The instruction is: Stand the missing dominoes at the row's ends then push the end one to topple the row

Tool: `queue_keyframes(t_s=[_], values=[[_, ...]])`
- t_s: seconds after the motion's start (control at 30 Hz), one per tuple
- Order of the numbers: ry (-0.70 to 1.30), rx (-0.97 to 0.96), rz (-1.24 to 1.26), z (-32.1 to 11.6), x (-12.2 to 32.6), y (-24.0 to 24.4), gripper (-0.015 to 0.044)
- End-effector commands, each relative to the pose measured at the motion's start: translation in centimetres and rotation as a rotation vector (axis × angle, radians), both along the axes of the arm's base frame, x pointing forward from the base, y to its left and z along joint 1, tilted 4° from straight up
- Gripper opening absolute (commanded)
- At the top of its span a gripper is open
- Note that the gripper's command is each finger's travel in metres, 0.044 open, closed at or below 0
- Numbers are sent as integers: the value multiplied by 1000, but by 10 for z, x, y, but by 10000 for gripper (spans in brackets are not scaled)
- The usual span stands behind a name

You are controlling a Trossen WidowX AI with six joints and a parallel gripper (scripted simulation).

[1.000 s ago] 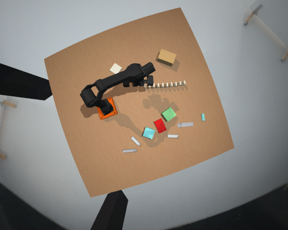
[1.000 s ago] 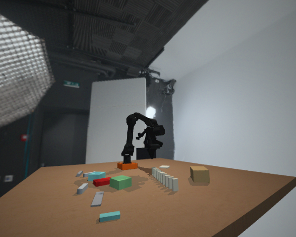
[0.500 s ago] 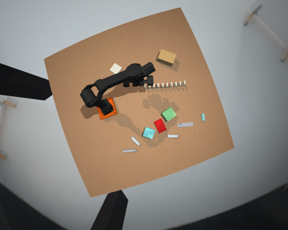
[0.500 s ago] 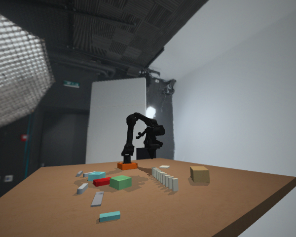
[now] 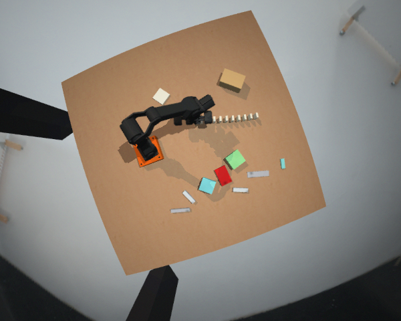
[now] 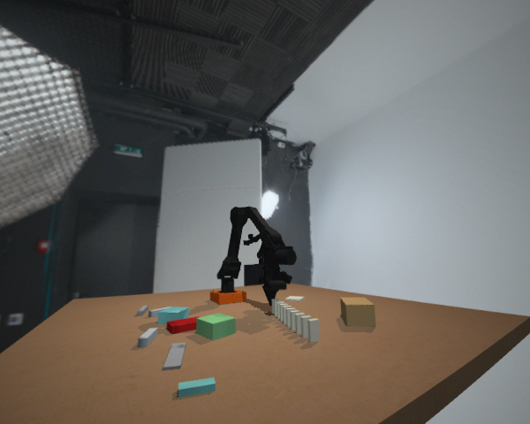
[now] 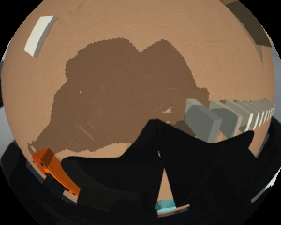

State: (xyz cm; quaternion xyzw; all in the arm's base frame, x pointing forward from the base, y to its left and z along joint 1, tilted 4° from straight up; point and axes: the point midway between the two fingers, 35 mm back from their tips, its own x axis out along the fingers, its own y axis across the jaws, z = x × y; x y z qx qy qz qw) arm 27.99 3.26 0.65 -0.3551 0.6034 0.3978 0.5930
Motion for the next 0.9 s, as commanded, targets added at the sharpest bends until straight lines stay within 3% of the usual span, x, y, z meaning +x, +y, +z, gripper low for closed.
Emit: queue_keyframes(t_s=[0.0,0.73,0.87], values=[[-21,3,-4,-2,5,0,0],[-23,2,-4,-2,38,-14,0],[-135,31,49,16,53,3,0]])
